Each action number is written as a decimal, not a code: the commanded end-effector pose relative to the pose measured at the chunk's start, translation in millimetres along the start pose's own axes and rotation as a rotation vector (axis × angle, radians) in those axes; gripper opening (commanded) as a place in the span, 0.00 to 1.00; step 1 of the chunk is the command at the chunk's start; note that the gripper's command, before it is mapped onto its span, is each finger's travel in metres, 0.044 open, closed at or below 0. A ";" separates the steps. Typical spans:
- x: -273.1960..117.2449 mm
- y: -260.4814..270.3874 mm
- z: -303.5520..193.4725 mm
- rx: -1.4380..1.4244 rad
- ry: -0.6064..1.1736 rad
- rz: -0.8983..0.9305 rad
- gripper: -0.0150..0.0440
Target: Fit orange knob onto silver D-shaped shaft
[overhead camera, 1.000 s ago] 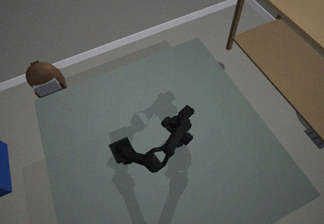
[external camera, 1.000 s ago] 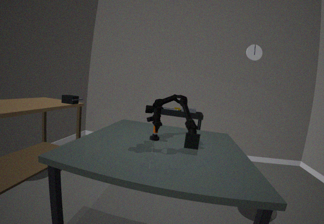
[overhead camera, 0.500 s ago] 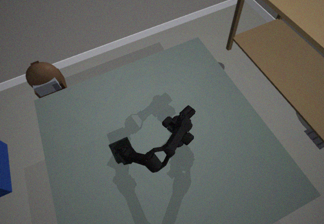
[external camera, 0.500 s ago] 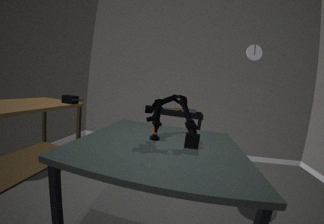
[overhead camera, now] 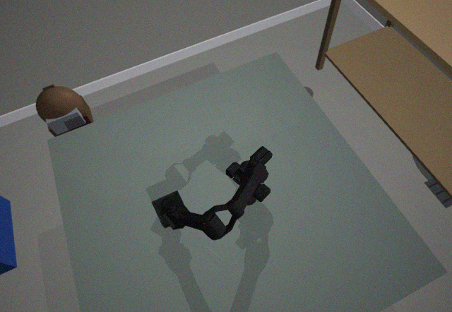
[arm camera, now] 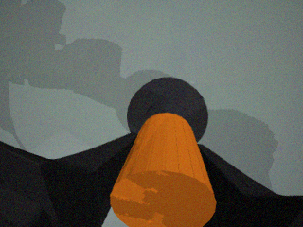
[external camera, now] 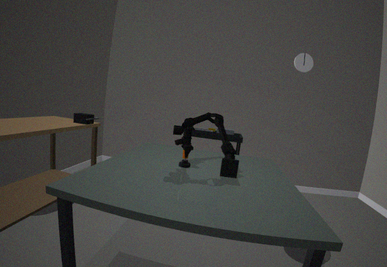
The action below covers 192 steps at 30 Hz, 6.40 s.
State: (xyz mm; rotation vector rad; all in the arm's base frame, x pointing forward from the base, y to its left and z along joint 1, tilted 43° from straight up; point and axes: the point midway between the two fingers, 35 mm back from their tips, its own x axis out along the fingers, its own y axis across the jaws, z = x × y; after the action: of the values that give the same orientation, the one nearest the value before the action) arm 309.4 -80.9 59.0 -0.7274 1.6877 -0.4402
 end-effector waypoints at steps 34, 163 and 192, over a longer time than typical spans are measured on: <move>-2.9 0.9 -0.4 -0.195 -0.007 -0.001 0.25; 2.3 0.7 -1.4 -1.033 -0.006 -0.004 0.25; -4.1 -3.0 4.2 -1.242 -0.006 -0.005 0.25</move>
State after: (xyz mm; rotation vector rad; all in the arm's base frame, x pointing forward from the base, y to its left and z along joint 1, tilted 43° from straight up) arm 309.7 -80.2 59.8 -1.5449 1.8641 0.6547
